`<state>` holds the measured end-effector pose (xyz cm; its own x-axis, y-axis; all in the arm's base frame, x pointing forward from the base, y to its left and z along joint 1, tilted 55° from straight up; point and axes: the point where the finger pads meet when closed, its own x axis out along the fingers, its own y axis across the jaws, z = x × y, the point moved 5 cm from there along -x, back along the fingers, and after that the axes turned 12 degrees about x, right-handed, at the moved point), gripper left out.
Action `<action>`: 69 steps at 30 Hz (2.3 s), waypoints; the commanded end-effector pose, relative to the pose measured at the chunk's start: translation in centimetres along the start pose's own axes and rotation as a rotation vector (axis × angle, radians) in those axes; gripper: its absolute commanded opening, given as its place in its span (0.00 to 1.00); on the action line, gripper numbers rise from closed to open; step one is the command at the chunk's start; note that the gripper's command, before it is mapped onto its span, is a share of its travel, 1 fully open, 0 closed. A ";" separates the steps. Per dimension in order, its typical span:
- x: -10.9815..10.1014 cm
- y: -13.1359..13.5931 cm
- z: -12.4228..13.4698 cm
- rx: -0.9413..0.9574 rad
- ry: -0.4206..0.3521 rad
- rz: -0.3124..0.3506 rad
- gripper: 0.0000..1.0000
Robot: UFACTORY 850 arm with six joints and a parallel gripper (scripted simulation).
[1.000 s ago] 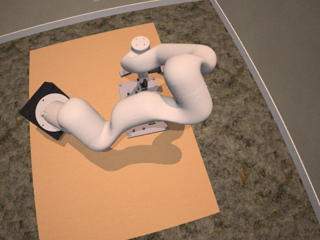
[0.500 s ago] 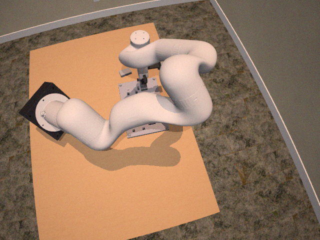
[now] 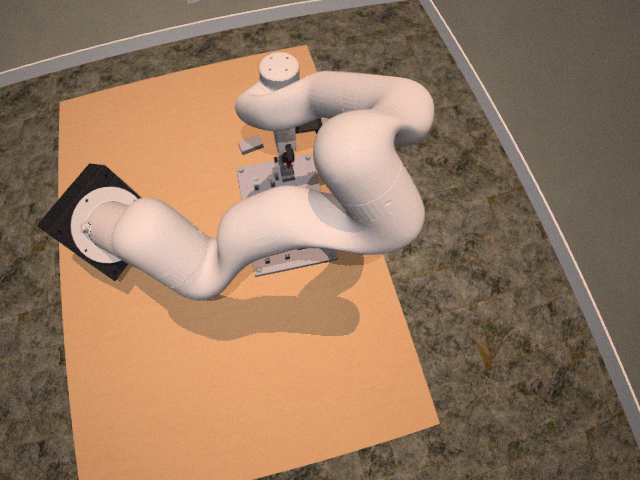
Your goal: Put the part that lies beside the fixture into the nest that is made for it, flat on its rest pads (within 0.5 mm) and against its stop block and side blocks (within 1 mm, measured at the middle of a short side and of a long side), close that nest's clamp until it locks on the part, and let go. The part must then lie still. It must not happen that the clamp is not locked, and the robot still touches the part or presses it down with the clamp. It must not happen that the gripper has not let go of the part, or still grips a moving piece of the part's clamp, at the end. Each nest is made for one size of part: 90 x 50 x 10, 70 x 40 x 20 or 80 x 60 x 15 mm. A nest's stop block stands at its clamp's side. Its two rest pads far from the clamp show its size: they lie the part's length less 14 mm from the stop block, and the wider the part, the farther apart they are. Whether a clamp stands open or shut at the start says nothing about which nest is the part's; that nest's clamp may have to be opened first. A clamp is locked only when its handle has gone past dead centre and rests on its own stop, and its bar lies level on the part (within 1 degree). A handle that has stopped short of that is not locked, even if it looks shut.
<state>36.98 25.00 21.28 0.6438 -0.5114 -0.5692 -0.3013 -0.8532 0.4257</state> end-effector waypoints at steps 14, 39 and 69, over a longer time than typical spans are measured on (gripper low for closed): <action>-0.3 0.0 0.0 0.001 0.000 -0.001 1.00; -6.4 0.0 0.0 0.001 0.000 -0.001 1.00; -6.4 -5.5 5.7 0.001 0.000 -0.001 1.00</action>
<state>30.93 31.61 19.68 0.6438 -0.5111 -0.5694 -0.3011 -0.8534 0.4256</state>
